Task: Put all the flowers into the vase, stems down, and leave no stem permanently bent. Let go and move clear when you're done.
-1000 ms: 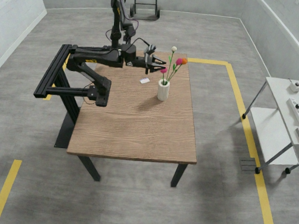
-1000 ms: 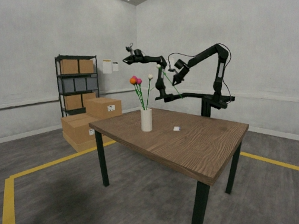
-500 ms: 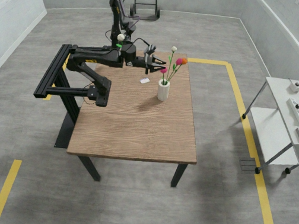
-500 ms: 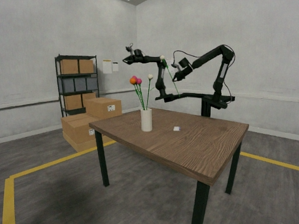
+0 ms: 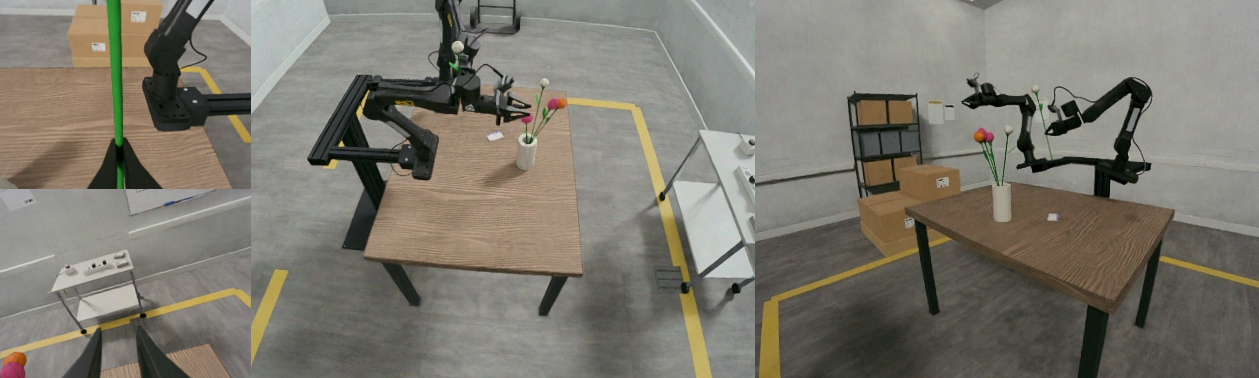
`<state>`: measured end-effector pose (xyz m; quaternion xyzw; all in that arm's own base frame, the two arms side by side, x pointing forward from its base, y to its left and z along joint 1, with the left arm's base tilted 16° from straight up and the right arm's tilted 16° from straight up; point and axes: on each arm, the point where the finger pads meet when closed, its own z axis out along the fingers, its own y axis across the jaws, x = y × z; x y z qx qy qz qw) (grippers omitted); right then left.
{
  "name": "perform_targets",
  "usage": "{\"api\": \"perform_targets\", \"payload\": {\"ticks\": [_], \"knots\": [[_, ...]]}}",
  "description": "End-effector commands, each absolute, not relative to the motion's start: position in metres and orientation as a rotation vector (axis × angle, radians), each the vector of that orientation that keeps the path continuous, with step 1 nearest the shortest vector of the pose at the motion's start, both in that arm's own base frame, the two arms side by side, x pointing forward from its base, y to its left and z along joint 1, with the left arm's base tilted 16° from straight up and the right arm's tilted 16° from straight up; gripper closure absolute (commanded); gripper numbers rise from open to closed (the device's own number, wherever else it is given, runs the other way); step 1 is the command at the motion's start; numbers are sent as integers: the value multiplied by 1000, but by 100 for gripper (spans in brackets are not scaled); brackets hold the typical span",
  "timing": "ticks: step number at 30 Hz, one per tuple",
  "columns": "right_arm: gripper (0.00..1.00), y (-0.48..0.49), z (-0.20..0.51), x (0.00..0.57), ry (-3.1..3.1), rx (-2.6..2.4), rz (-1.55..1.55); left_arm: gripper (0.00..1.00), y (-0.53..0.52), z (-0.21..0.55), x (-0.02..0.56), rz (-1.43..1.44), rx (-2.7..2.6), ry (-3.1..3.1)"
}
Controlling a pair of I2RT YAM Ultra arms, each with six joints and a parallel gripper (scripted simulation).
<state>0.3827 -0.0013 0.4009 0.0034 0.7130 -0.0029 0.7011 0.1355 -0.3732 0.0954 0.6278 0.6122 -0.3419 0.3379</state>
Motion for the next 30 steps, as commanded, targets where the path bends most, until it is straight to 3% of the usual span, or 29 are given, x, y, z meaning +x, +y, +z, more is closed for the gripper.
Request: {"api": "perform_targets", "payload": {"ticks": [1, 30], "knots": [[70, 0, 399, 387, 1592, 0, 3, 100, -384, 114, 138, -973, 1555, 1489], [70, 0, 399, 387, 1592, 0, 3, 100, -379, 116, 137, -1060, 1459, 1393]]}}
